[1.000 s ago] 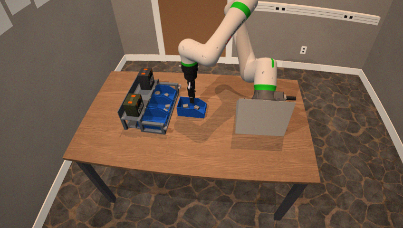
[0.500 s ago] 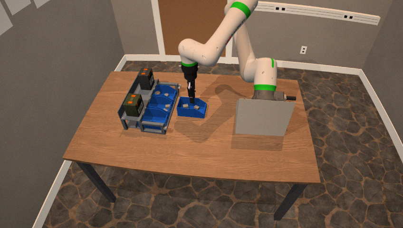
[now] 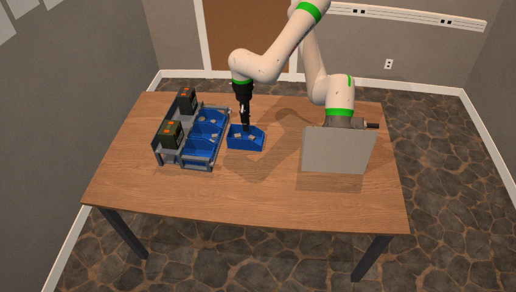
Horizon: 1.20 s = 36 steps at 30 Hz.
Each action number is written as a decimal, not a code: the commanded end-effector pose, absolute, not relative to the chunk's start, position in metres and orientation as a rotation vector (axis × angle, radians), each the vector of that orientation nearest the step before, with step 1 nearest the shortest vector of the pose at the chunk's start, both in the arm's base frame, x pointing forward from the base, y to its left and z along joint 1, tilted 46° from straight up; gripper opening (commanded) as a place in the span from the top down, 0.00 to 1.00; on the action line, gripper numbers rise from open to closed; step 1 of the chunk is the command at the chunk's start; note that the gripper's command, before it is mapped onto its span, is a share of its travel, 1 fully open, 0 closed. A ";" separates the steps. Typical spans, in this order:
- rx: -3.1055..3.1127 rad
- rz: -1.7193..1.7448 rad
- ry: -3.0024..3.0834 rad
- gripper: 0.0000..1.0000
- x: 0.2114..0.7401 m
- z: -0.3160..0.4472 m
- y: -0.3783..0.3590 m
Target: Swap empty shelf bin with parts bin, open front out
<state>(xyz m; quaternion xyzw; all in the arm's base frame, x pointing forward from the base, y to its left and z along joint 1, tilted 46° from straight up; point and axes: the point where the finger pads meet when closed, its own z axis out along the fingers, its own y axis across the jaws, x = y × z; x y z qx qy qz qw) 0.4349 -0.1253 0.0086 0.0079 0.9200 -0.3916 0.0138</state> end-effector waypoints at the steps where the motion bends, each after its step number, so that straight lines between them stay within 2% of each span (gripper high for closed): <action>1: 0.024 -1.219 2.864 0.76 0.435 0.011 -0.123; 36: 0.024 -1.219 2.864 0.76 0.434 0.043 -0.089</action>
